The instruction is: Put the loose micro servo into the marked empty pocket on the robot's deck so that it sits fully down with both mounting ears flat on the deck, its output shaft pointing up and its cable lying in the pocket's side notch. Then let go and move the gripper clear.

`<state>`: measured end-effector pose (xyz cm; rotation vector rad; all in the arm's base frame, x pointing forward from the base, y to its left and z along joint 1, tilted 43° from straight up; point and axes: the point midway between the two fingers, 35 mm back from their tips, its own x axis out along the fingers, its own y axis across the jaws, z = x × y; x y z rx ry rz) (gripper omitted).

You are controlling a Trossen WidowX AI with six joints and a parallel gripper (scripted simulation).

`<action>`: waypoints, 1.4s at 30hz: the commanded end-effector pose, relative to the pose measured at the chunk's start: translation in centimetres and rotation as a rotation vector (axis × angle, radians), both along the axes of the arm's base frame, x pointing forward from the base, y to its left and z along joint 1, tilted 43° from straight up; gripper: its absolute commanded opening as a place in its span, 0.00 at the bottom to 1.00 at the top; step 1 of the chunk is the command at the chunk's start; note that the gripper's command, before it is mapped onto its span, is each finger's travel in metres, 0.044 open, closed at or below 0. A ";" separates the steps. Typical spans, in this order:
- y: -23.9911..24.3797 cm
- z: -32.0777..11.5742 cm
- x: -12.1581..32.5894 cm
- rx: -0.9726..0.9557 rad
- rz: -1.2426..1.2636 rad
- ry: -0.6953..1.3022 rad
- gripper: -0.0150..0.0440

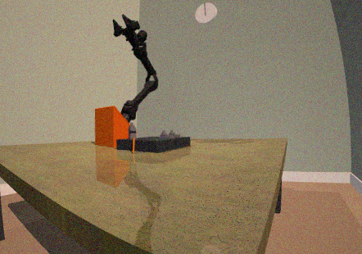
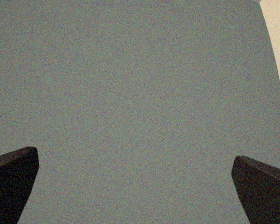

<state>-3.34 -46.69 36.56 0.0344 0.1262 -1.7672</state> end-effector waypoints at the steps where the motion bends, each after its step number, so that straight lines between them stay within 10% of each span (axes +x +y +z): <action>1: -0.9 -4.1 2.2 0.128 0.078 0.017 1.00; 42: 14.7 -33.9 19.4 1.308 0.836 0.068 1.00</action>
